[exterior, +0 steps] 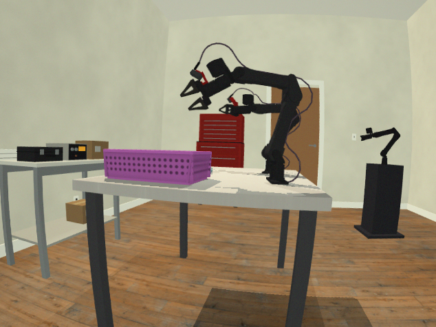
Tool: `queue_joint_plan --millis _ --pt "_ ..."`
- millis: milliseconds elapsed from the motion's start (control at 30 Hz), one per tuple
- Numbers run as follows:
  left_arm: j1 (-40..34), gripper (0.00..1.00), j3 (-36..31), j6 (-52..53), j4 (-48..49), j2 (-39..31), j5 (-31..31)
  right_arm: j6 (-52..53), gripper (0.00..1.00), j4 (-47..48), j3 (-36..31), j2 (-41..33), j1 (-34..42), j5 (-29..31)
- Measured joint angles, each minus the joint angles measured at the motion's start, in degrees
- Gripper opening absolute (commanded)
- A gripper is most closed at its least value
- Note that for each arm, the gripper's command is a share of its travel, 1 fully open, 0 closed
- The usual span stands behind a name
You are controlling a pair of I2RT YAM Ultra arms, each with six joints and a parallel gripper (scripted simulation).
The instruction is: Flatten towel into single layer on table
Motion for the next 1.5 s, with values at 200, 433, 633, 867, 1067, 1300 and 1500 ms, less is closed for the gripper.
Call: queue_joint_plan --millis 200,433,633,867,1067,1300,1500 --pt "0.4 1.00 -6.4 -11.0 8.6 -8.0 -0.1 0.5 1.00 1.1 -0.1 0.2 11.2 -0.4" --pt "0.4 1.00 -15.1 -23.1 18.8 -15.4 -0.6 0.5 1.00 1.7 -0.1 0.2 14.3 2.3" --pt "-8.3 1.00 -20.1 -30.4 27.8 -18.1 -1.6 0.5 1.00 1.7 -0.1 0.2 14.3 3.1" --pt "-10.3 1.00 -20.8 -32.7 32.1 -17.9 -4.5 0.5 1.00 1.7 -0.1 0.2 14.3 3.1" --pt "-11.0 0.34 -20.6 -32.9 32.9 -17.7 -6.0 0.5 0.34 1.2 -0.1 0.2 14.8 3.7" --pt "-18.6 0.34 -17.5 -32.4 25.5 -14.1 -9.2 0.7 0.34 -6.8 -0.1 1.2 19.7 6.4" --pt "-22.9 0.34 -14.5 -32.7 17.8 -9.8 -11.8 1.8 0.34 -14.7 0.9 4.2 22.6 8.7"
